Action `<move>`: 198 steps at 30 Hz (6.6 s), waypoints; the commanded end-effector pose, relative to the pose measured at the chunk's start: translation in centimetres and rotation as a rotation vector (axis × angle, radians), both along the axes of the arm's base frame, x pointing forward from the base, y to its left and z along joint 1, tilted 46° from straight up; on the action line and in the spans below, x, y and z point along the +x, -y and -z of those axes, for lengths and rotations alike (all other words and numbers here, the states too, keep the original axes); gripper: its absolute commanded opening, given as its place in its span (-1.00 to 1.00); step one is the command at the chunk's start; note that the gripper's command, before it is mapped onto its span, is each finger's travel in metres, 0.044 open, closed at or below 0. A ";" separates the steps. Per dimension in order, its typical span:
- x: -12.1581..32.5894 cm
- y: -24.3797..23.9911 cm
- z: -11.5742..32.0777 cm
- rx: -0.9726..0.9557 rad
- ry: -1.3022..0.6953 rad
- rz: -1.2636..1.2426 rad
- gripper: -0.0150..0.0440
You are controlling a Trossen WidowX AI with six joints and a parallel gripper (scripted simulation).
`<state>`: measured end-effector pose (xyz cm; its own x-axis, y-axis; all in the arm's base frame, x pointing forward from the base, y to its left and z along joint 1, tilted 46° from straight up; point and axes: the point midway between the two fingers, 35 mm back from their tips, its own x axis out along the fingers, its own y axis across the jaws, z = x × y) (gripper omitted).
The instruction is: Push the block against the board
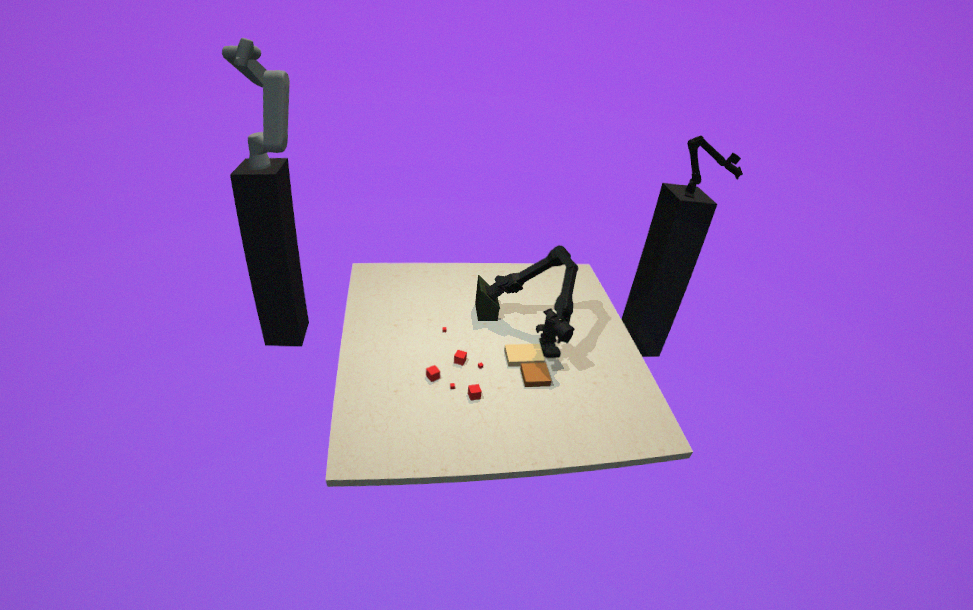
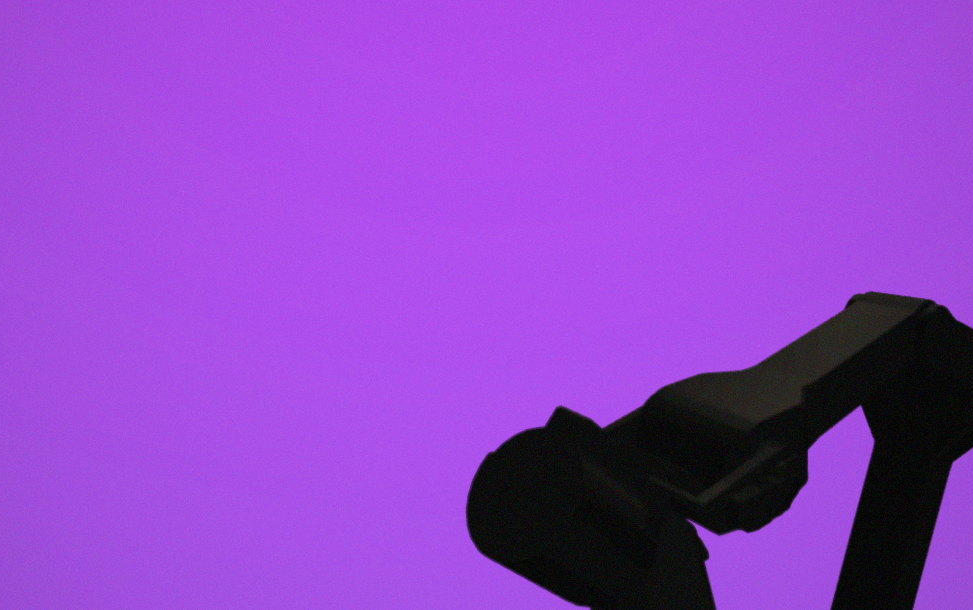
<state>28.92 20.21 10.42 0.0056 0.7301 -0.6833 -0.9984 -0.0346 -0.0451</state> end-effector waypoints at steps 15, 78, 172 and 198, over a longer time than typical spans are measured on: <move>-0.1 -1.3 -1.0 -0.005 -0.009 -0.004 -0.49; -4.7 6.3 -1.2 -0.016 -0.742 0.695 -0.49; -8.4 4.5 5.1 -0.007 -1.156 1.076 -0.49; -5.0 9.8 3.0 -0.020 -0.917 0.868 -0.49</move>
